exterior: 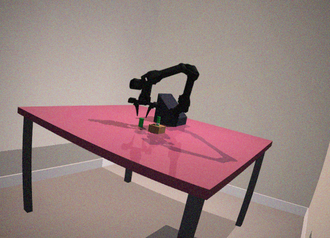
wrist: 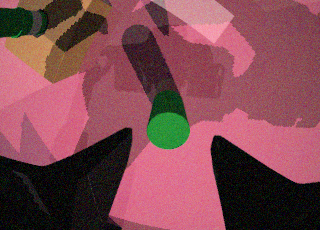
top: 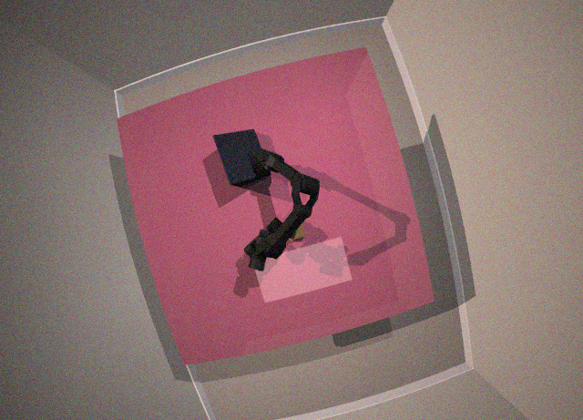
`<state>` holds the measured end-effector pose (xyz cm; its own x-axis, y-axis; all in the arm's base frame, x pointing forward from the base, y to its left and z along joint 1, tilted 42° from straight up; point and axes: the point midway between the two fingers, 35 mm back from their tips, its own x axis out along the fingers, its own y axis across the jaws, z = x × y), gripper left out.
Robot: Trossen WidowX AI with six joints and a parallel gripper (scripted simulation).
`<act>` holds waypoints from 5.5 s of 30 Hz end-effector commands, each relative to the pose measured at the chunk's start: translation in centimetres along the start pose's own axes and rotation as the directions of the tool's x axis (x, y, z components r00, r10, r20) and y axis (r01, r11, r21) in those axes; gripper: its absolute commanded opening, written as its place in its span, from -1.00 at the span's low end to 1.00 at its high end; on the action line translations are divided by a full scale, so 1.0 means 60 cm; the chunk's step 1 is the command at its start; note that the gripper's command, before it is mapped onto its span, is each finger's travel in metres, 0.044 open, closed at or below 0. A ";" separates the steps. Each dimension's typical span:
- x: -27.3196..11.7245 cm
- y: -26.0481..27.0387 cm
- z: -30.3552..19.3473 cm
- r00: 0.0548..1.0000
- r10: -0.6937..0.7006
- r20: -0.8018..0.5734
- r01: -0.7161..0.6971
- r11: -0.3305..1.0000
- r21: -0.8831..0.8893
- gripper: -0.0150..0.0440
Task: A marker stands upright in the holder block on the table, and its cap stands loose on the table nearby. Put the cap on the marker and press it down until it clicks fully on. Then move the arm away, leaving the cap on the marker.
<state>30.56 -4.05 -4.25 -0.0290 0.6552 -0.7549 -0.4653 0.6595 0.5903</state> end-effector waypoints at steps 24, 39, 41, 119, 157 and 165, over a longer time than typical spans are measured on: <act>0.074 0.005 -0.001 1.000 0.011 0.003 -0.011 1.000 0.010 0.33; 0.075 0.004 -0.001 1.000 0.011 0.004 -0.011 1.000 0.010 -0.23; 0.074 0.002 -0.001 1.000 0.007 0.006 -0.007 1.000 0.017 -0.41; -0.080 0.171 0.120 1.000 0.012 0.004 -0.012 1.000 0.011 -0.49; -0.032 0.173 0.119 1.000 0.010 0.002 -0.010 1.000 0.002 0.31; -0.032 0.173 0.119 1.000 0.010 0.002 -0.010 1.000 0.002 1.00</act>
<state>32.09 4.20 5.38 -0.0323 0.6630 -0.7480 -0.4622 0.6536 0.5993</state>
